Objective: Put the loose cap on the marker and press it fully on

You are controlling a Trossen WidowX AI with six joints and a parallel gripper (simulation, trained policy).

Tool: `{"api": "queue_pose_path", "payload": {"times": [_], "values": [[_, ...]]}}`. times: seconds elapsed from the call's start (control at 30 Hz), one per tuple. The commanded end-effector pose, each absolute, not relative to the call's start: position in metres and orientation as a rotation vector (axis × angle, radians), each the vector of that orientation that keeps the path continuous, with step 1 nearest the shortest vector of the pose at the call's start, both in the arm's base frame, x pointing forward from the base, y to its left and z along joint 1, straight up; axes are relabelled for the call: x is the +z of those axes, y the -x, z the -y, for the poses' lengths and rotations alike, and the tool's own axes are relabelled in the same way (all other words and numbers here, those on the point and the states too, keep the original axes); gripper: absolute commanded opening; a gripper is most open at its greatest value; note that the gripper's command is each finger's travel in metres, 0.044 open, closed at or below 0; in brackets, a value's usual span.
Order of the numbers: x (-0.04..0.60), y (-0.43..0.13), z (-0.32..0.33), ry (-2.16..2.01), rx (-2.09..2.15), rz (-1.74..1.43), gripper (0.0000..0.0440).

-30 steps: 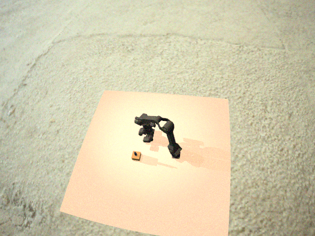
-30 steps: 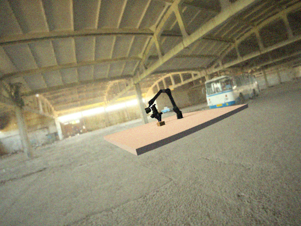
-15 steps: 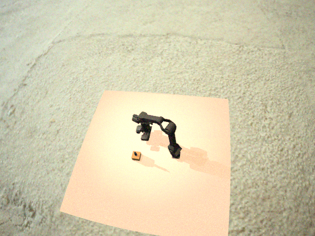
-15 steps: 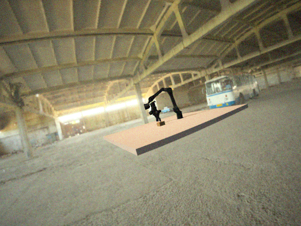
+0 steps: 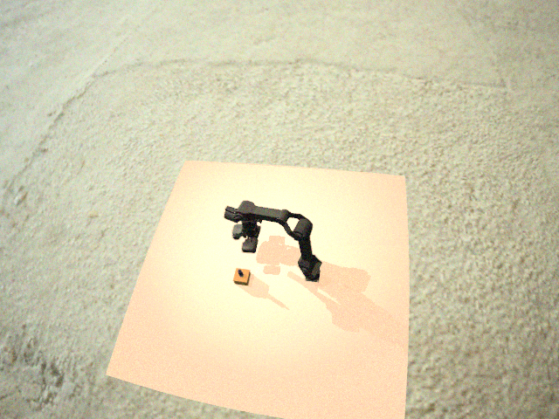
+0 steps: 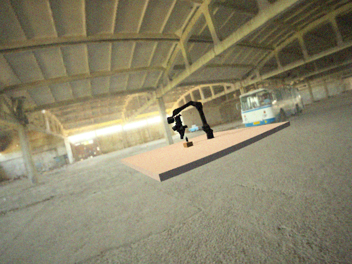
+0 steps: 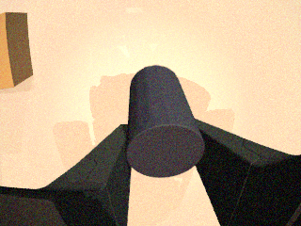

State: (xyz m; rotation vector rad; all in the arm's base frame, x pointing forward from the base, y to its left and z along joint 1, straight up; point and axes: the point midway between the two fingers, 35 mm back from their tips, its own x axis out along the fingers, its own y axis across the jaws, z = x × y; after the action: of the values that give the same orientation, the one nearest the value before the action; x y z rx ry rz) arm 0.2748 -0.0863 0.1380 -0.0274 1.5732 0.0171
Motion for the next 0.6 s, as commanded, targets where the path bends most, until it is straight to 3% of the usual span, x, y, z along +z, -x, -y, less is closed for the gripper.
{"api": "queue_pose_path", "payload": {"times": [0.0, 0.57], "values": [[0.145, -0.282, 0.077, 0.023, 0.018, -1.558, 0.0000], [0.168, -0.309, 0.015, 0.023, 0.050, -1.544, 0.0000]]}}
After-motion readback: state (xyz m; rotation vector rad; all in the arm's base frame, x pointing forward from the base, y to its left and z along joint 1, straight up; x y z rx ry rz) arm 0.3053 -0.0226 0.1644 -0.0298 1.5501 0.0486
